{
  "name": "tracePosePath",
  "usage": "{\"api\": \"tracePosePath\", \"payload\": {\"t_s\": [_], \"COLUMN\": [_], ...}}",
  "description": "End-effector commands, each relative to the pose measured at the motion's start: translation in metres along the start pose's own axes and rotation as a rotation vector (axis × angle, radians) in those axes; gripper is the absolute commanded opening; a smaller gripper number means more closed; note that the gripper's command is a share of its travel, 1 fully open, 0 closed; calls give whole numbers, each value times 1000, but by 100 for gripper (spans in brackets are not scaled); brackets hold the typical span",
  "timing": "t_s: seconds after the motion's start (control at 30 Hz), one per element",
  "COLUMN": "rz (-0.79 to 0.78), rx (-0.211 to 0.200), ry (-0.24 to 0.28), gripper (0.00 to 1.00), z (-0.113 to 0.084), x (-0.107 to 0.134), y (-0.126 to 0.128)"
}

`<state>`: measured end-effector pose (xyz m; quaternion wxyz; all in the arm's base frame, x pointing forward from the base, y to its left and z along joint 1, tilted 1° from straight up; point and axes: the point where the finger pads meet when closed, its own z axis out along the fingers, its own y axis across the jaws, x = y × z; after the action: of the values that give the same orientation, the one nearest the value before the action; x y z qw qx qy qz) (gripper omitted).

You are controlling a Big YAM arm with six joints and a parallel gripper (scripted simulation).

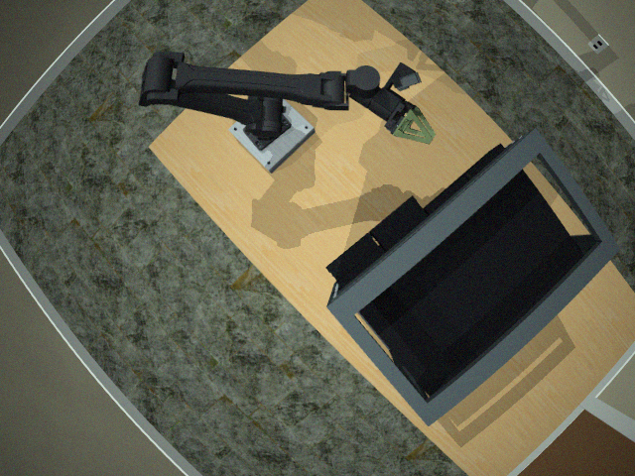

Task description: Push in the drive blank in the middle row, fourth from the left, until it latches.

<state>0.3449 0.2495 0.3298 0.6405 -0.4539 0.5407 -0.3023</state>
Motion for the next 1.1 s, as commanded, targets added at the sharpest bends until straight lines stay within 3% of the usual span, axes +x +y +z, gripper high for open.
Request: {"api": "tracePosePath", "payload": {"t_s": [0.0,1.07], "rz": [5,24], "rx": [7,31], "ry": [-3,-14], "gripper": [100,100], "z": [0,3], "x": [-2,-11], "y": [-4,-18]}}
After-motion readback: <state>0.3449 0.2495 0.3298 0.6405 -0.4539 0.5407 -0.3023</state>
